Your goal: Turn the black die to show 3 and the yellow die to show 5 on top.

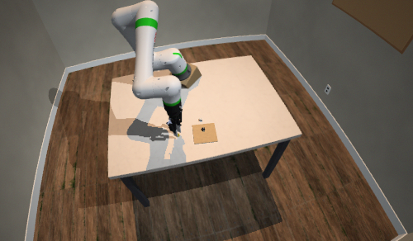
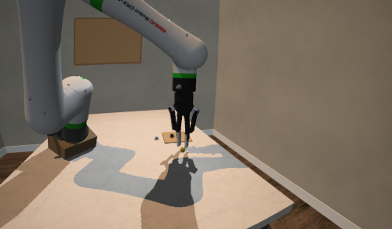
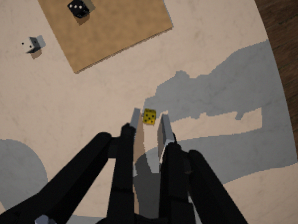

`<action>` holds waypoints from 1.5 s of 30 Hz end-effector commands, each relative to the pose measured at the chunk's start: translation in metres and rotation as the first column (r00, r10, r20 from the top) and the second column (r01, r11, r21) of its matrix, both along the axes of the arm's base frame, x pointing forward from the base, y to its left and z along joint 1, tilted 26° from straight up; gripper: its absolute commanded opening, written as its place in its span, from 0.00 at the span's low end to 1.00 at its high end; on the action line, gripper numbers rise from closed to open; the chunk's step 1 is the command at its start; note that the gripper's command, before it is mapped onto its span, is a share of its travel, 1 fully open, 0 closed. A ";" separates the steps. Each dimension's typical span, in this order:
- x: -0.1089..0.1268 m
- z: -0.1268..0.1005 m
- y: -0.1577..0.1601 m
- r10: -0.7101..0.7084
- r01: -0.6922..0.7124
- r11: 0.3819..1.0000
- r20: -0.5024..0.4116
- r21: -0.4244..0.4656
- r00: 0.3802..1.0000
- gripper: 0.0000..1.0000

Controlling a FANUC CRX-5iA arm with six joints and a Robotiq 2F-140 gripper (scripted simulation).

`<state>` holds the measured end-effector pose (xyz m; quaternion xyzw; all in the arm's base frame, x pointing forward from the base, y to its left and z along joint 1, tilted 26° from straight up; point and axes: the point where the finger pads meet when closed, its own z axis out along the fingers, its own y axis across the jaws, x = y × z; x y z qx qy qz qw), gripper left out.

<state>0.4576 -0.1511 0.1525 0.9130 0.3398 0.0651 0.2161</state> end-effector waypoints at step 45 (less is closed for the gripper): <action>0.006 -0.019 -0.008 0.000 0.000 1.000 0.000 0.000 1.000 0.19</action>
